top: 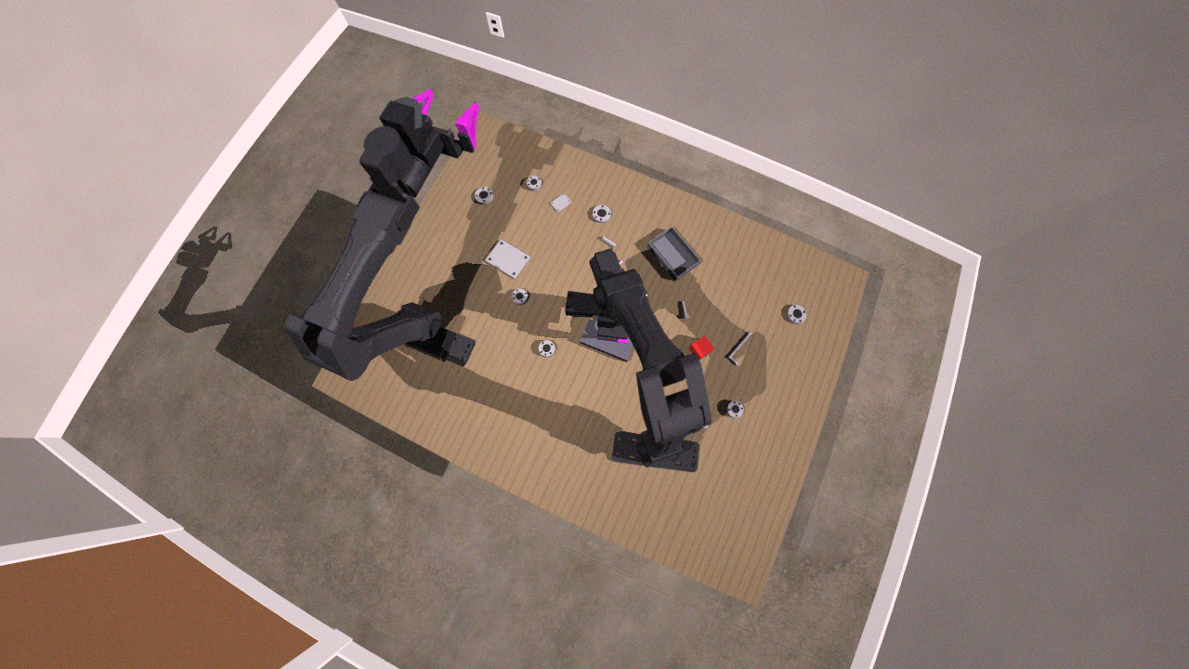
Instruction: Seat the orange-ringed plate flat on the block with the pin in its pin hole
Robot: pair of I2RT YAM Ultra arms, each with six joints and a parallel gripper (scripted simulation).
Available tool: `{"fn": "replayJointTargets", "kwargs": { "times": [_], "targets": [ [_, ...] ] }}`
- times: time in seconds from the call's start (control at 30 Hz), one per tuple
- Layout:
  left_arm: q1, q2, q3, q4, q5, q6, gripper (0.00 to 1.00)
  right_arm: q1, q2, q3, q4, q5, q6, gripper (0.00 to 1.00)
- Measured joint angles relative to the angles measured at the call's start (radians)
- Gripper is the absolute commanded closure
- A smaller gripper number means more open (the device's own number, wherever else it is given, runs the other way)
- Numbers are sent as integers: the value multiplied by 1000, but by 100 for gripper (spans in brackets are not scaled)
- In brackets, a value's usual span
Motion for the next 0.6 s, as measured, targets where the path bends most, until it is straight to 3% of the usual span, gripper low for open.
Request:
{"fn": "replayJointTargets", "kwargs": {
  "times": [0.6],
  "targets": [
    [0,0,0,0,0,0,0,0,3,-6,6,1,0,100]
  ]
}}
